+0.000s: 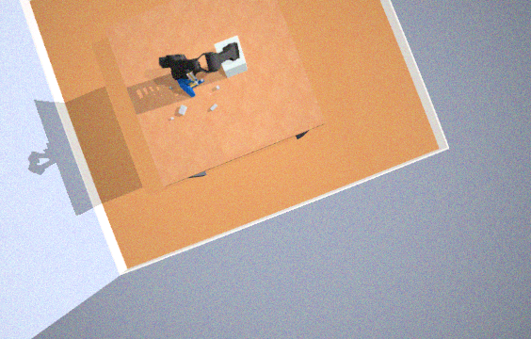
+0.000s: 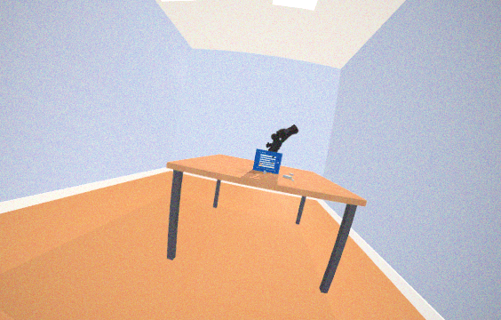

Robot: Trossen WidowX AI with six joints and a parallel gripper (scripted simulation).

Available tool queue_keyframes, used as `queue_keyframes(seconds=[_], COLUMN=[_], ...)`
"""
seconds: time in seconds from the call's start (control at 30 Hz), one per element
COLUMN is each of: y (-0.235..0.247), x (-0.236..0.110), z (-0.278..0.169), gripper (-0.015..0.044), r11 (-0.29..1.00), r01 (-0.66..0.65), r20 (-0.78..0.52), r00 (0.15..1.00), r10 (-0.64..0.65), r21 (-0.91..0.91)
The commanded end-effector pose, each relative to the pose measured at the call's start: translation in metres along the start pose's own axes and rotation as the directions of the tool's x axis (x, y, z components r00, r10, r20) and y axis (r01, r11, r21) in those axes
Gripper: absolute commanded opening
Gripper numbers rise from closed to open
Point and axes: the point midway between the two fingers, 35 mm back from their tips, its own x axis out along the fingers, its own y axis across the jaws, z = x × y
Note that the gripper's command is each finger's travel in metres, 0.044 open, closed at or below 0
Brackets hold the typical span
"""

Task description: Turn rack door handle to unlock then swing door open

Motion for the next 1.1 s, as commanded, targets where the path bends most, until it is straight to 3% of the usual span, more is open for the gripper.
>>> queue_keyframes(seconds=[0.0, 0.9, 1.07], y=[0.0002, 0.0002, -0.0002], x=[-0.0002, -0.0002, -0.0002], z=[0.0006, 0.0006, 0.0009], gripper=[0.0197, 0.0017, 0.0012], r11=[1.000, 1.000, 1.000], r01=[-0.001, -0.001, -0.001], r20=[0.003, 0.003, 0.003], r00=[1.000, 1.000, 1.000], r10=[0.001, 0.001, 0.001], r21=[0.003, 0.003, -0.010])
